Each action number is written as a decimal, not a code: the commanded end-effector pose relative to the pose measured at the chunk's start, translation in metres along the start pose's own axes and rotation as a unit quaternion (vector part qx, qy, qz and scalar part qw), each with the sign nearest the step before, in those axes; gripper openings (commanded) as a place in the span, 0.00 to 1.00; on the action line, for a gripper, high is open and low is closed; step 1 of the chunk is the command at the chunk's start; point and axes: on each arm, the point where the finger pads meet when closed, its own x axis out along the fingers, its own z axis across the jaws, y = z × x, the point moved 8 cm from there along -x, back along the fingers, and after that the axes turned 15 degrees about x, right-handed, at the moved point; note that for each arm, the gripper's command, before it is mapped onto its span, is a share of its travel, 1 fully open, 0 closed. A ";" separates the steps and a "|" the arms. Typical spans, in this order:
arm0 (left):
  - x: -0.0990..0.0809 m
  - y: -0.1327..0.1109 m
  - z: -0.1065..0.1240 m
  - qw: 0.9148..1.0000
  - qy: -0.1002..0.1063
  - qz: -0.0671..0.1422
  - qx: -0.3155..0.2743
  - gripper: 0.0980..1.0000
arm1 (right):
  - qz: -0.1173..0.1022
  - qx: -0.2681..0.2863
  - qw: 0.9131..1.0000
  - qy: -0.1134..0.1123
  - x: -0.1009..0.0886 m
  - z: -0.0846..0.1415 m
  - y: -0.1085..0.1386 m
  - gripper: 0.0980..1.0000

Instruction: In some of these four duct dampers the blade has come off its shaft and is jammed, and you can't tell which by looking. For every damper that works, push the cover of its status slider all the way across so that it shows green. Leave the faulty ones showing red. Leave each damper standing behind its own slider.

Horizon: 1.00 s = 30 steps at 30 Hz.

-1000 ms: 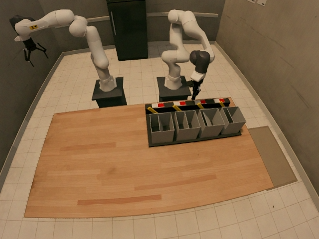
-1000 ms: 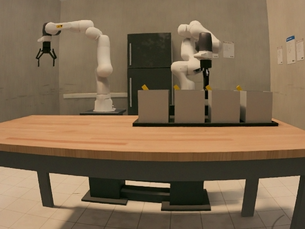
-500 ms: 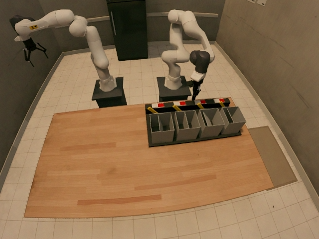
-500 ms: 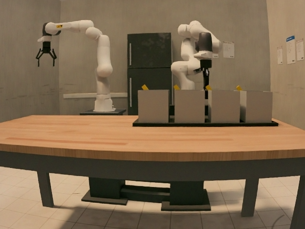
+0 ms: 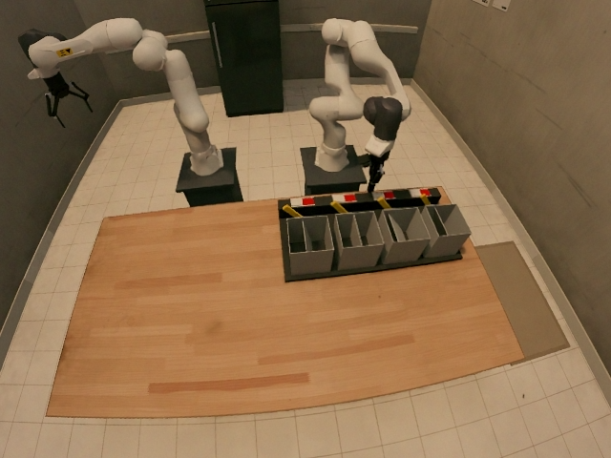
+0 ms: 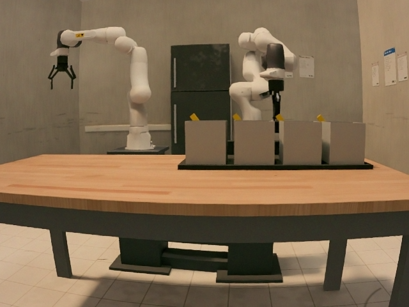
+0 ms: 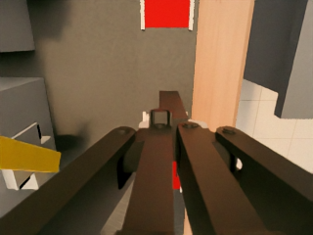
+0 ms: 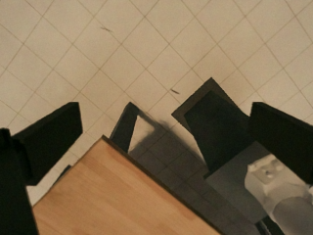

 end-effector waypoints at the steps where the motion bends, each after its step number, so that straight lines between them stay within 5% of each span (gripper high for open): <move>1: 0.001 -0.001 -0.001 1.000 0.001 -0.002 0.003 0.00 | -0.002 -0.003 1.000 0.000 0.001 0.000 0.000 1.00; 30: 0.015 -0.001 -0.001 1.000 0.001 -0.001 0.003 0.00 | -0.002 -0.003 1.000 0.000 0.001 0.000 0.000 1.00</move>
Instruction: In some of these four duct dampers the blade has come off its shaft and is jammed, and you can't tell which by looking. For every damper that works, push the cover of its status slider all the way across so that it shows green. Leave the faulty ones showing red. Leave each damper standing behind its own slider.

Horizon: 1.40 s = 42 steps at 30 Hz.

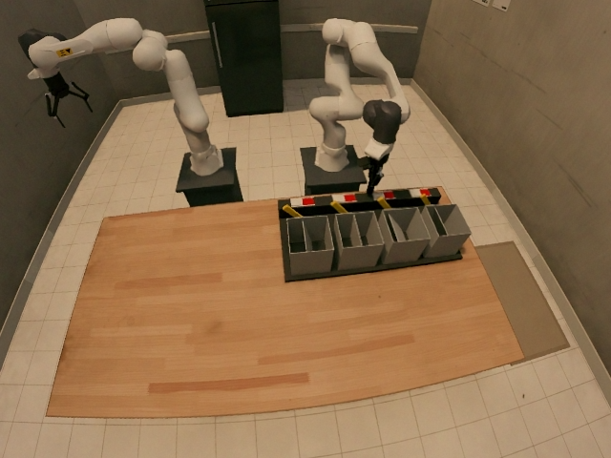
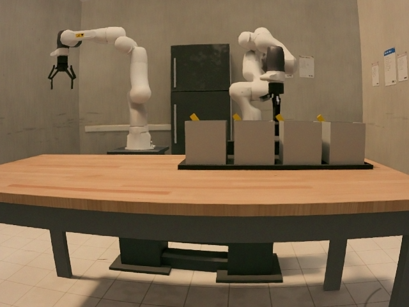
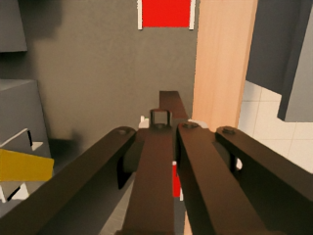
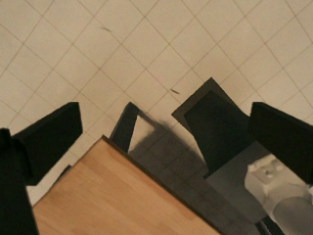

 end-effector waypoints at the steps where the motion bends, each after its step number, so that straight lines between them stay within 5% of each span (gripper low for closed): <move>1: 0.002 -0.001 -0.001 1.000 0.003 -0.002 0.003 0.00 | -0.002 -0.003 1.000 0.000 0.001 0.000 0.000 1.00; 42: 0.011 -0.001 -0.001 1.000 0.003 -0.002 0.003 0.00 | -0.002 -0.003 1.000 0.000 0.001 0.000 0.000 1.00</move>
